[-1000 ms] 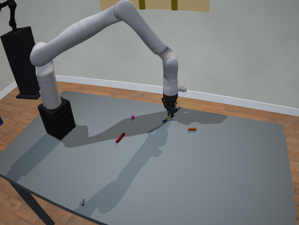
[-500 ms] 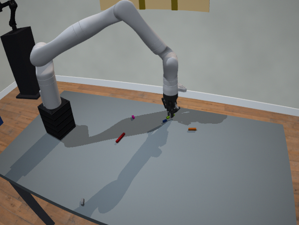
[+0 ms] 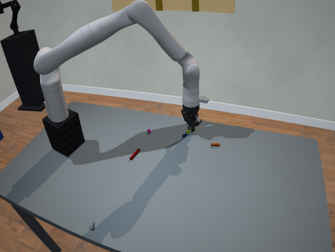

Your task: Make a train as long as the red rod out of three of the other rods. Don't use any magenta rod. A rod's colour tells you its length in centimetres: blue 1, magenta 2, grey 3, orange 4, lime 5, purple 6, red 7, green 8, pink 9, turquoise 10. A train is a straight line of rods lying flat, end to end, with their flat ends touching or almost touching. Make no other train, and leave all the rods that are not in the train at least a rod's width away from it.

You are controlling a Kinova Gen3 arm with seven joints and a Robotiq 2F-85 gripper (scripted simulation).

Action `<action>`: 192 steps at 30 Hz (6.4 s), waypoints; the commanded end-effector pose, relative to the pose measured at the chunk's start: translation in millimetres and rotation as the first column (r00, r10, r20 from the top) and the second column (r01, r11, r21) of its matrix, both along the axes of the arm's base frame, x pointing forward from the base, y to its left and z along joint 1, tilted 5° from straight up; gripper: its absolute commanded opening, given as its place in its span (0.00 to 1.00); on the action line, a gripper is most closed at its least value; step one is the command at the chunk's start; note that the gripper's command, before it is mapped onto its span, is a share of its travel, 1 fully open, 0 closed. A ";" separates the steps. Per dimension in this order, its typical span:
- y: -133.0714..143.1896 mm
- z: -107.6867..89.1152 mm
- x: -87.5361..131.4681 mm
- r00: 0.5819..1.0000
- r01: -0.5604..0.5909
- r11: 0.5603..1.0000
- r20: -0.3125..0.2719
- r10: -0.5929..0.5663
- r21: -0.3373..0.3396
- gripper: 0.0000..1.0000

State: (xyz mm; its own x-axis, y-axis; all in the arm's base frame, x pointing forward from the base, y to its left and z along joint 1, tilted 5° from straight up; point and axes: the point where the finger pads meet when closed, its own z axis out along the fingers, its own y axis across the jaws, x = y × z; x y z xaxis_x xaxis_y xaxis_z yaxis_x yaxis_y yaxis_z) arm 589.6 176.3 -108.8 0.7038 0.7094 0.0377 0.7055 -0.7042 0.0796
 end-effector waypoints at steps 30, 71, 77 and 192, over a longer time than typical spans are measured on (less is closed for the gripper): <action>0.0 -9.4 1.5 1.000 0.000 1.000 0.002 0.000 0.001 0.05; 0.0 -9.4 1.5 1.000 0.000 1.000 0.002 0.000 0.001 0.24; 0.0 -9.4 1.5 1.000 0.000 1.000 0.002 0.000 0.001 0.24; 5.1 168.9 -13.6 1.000 0.000 1.000 0.002 0.000 0.001 1.00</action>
State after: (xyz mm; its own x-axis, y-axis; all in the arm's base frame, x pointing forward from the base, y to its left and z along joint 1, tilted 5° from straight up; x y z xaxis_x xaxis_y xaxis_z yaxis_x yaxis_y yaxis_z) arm 575.4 181.2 58.8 0.7039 0.7093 0.0370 0.7055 -0.7042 0.0794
